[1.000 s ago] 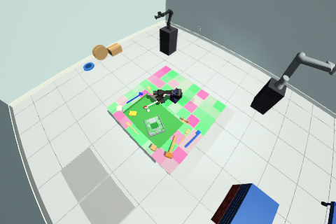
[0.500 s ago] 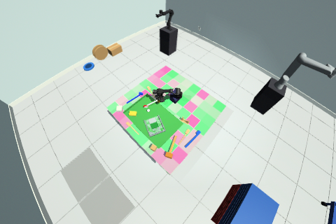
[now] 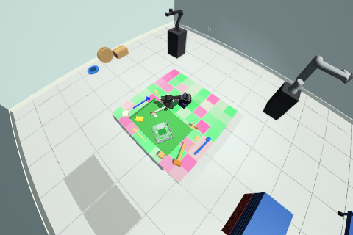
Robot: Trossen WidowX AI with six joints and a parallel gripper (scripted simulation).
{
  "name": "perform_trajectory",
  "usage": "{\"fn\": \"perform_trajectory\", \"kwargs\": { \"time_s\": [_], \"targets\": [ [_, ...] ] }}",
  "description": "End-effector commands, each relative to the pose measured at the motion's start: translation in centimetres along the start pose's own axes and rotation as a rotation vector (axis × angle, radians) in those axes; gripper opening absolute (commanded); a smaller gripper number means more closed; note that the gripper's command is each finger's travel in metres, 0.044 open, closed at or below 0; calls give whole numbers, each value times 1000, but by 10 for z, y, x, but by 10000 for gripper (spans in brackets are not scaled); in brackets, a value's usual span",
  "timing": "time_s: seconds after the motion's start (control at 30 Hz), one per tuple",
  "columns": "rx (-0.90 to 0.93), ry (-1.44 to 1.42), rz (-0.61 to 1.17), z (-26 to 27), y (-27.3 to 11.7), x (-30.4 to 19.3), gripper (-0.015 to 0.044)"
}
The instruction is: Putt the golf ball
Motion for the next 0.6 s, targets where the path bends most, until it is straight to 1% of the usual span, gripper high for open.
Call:
{"fn": "perform_trajectory", "kwargs": {
  "time_s": [0.0, 0.07, 0.13, 0.33, 0.57],
  "targets": [
    [4, -19, -5, 58, -1, -7, 0],
    [10, -24, -1, 85, 1, -15, 0],
    [13, -26, 2, 95, 2, -19, 0],
    [13, -26, 1, 95, -4, -18, 0],
    [11, -25, 0, 94, -39, -17, 0]
  ]
}}
Point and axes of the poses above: the point midway between the two fingers, 35 mm back from their tips, its own y axis out along the fingers, its own z axis across the jaws, x = y × z, the point moved 1 cm from there along -y, back along the fingers, and after that the axes turned 7 degrees about y, right-handed, at the moved point
